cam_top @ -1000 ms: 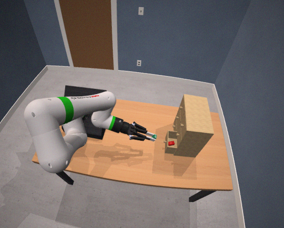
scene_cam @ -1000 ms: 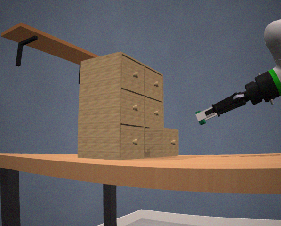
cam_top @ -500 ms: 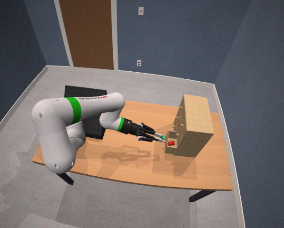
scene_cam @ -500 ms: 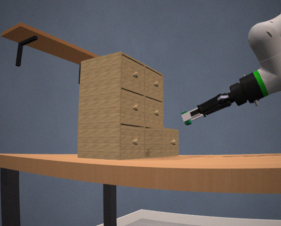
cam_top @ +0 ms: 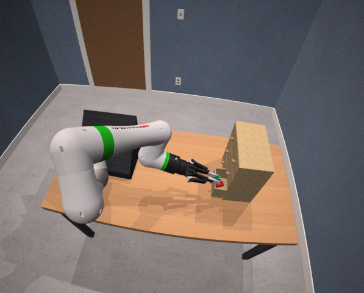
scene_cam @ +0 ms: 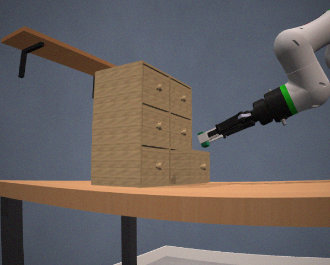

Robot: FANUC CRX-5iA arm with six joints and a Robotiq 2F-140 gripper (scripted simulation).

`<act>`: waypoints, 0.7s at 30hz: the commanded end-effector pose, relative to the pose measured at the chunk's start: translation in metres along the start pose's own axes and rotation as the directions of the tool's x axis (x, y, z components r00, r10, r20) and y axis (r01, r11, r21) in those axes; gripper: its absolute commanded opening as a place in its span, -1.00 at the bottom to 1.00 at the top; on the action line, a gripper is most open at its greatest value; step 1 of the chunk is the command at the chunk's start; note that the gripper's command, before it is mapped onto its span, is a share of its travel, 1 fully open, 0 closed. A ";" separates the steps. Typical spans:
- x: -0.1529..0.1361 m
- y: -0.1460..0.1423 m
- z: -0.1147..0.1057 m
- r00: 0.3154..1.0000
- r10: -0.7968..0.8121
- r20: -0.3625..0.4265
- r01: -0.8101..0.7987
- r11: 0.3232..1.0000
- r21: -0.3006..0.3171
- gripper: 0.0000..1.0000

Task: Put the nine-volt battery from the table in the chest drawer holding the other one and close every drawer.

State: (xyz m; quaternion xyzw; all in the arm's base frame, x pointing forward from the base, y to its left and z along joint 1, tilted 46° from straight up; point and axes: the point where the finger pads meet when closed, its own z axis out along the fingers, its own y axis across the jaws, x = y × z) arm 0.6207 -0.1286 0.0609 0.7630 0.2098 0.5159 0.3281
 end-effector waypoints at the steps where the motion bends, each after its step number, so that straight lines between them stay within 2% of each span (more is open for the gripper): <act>1: 0.001 0.000 0.005 1.000 0.000 0.001 0.000 1.000 0.000 -0.73; 11: 0.008 0.000 0.023 1.000 0.000 0.001 0.000 1.000 0.000 -0.73; 21: 0.009 0.000 0.028 1.000 0.000 0.001 0.000 1.000 0.000 -0.73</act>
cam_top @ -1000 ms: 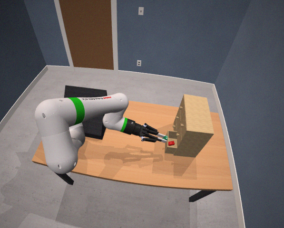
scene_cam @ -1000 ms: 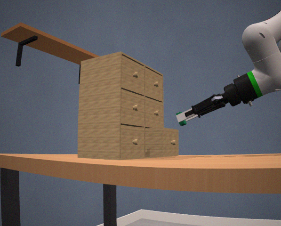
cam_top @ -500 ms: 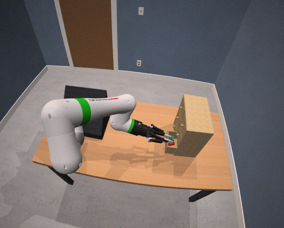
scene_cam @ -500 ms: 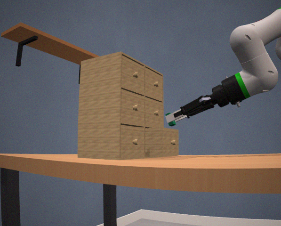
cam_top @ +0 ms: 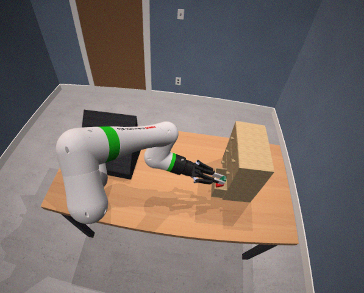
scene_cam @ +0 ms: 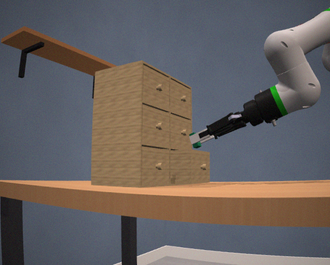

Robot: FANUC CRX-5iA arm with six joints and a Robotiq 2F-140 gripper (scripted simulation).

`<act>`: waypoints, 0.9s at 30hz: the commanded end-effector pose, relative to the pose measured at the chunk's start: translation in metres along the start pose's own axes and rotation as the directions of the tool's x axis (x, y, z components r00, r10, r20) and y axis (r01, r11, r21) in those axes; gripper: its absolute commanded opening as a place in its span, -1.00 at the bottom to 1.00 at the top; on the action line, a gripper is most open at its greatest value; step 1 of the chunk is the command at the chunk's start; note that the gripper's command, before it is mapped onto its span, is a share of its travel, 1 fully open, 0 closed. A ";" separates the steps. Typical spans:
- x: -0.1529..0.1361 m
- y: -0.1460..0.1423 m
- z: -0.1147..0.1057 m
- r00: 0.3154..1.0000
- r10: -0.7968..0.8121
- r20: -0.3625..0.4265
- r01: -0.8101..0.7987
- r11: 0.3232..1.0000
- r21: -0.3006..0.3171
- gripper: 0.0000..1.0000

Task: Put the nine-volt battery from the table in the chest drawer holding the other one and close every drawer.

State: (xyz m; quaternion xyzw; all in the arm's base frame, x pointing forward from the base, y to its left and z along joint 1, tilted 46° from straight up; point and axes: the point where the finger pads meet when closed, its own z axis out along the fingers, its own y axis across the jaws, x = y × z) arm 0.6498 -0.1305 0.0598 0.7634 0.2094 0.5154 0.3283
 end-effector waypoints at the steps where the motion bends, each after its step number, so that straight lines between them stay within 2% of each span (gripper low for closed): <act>1: 0.000 0.000 0.001 1.000 0.000 0.000 0.000 1.000 0.000 -0.73; 25: 0.001 0.000 0.001 1.000 0.000 0.000 0.000 1.000 0.000 -0.73; 27: 0.001 0.000 0.001 1.000 0.000 0.000 0.000 1.000 0.000 -0.68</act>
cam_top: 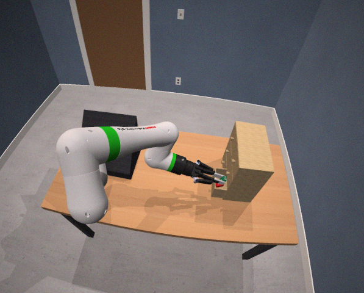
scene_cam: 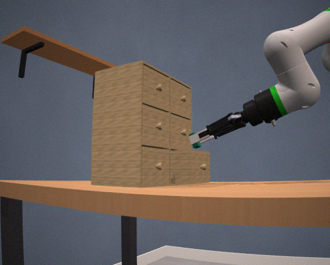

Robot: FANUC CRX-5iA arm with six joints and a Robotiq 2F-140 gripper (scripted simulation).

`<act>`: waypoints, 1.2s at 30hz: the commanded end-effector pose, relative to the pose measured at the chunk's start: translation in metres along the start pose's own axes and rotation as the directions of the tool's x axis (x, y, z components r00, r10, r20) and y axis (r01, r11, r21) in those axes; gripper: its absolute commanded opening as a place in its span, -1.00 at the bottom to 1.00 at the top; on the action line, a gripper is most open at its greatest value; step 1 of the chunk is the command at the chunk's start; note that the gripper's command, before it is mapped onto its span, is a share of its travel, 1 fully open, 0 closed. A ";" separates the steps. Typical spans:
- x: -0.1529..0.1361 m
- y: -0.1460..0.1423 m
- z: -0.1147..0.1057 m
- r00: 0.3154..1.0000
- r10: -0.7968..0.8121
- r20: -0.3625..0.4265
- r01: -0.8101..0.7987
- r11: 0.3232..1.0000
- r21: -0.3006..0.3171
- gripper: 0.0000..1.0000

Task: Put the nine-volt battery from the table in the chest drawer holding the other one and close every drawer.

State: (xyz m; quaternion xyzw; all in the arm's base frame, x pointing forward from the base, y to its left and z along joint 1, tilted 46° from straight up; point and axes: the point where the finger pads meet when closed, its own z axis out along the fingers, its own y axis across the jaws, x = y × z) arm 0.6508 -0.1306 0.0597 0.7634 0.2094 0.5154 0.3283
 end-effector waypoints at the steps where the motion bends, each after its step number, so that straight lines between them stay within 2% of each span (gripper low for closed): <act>1: 0.000 0.000 0.000 1.000 0.000 0.000 0.000 1.000 0.000 -0.63; 4: 0.000 0.000 0.000 1.000 0.000 0.000 0.000 1.000 0.000 -0.63; 10: 0.000 0.000 0.000 1.000 0.000 0.000 0.000 1.000 0.000 -0.49; 11: 0.000 0.000 0.000 1.000 0.000 0.000 0.000 1.000 0.000 1.00; 27: 0.000 0.000 -0.001 1.000 0.000 0.000 0.000 1.000 0.000 1.00; 36: -0.004 0.000 -0.013 1.000 0.000 0.000 0.000 1.000 0.000 1.00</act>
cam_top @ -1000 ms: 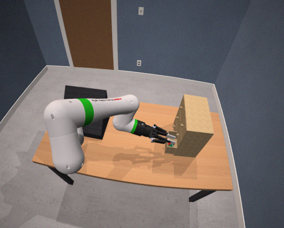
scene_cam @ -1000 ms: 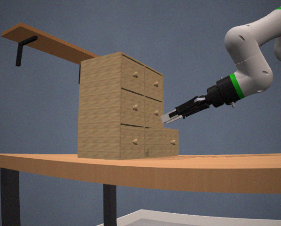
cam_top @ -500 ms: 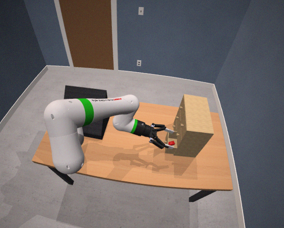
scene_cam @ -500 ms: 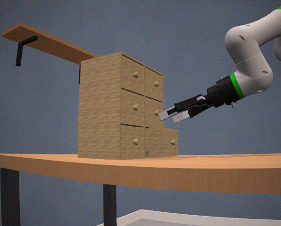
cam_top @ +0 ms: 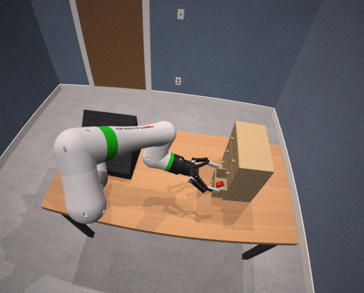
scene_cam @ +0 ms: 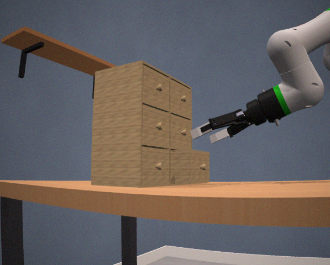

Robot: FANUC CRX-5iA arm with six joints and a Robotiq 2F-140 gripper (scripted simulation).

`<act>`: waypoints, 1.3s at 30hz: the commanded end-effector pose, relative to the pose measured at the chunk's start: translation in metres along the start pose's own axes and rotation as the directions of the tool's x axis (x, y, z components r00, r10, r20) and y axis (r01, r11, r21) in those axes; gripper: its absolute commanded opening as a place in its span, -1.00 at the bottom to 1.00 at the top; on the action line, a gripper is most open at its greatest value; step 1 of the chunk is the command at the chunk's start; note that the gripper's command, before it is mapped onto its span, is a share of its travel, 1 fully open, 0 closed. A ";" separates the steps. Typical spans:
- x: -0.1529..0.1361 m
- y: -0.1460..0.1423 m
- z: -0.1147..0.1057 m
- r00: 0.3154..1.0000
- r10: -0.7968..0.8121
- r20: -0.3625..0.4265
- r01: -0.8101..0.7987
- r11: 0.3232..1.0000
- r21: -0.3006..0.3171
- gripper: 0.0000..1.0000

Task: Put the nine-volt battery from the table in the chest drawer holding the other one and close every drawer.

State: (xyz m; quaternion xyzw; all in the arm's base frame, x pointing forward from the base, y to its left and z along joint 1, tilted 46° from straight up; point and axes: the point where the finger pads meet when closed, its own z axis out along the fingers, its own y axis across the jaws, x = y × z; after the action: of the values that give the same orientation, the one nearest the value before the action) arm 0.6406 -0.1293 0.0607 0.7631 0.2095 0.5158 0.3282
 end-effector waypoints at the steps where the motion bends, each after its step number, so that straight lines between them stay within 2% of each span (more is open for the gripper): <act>1: -0.001 0.000 -0.003 1.000 0.000 0.001 0.000 1.000 0.000 1.00; 8: -0.010 0.000 -0.031 1.000 0.000 0.001 0.000 1.000 0.000 1.00; 16: -0.023 0.000 -0.077 1.000 0.000 0.001 0.000 1.000 0.000 1.00; 18: -0.023 0.000 -0.077 1.000 0.000 0.001 0.000 1.000 0.000 1.00; 29: -0.041 0.000 -0.136 1.000 0.000 0.001 0.000 1.000 0.000 1.00; 33: -0.045 0.000 -0.148 1.000 0.000 0.001 0.000 1.000 0.000 1.00; 39: -0.046 0.000 -0.154 1.000 0.000 0.001 0.000 1.000 0.000 1.00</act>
State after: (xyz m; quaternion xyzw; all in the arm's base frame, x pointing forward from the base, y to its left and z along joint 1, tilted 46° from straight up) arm 0.4830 -0.1167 0.0689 0.7635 0.2093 0.5151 0.3285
